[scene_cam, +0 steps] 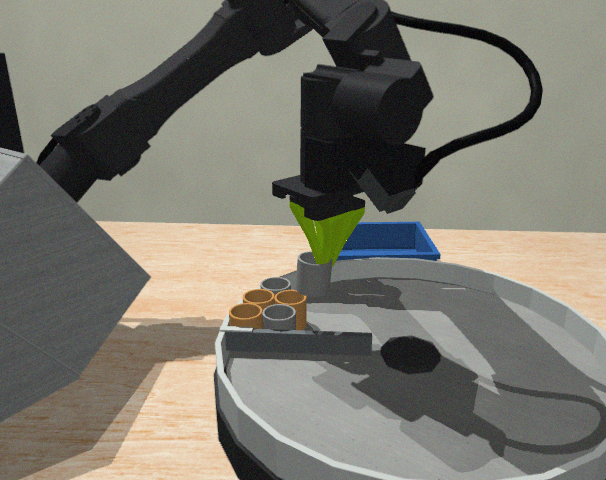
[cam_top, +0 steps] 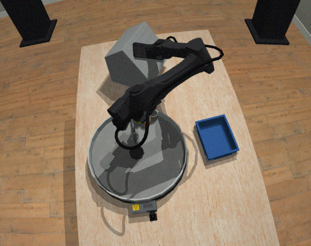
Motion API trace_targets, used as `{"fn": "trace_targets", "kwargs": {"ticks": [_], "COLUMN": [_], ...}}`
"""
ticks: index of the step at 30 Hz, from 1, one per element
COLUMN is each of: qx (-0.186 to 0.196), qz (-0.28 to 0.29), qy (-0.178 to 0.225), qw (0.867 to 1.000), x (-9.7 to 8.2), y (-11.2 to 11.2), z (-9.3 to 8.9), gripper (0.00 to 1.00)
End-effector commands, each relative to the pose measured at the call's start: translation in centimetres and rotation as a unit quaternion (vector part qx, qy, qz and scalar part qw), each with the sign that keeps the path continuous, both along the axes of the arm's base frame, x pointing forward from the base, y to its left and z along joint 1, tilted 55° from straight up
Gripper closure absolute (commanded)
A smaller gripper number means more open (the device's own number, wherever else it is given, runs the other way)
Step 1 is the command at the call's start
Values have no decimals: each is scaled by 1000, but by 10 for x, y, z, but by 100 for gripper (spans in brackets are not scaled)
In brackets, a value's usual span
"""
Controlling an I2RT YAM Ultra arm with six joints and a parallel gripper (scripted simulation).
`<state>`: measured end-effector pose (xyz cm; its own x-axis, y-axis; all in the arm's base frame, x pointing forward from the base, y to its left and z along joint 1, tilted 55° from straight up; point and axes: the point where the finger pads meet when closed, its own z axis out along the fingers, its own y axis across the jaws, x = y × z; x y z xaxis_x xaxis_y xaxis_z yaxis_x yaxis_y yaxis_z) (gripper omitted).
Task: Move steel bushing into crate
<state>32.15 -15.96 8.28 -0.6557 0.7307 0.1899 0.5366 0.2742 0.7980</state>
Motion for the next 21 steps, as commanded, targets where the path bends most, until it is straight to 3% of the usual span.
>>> {"fn": "trace_targets", "kwargs": {"ticks": [1,8,14,21], "qx": [-9,-15,4,5], "qz": [-13,-17,-12,-8], "qy": [-2,-7,3,1], "qw": [1000,1000,1000,1000], "x": [-3,-2,-5,2], "y": [-15,-14,5,30], "z": [3,14,14,44], "gripper": [100,100,100,100]}}
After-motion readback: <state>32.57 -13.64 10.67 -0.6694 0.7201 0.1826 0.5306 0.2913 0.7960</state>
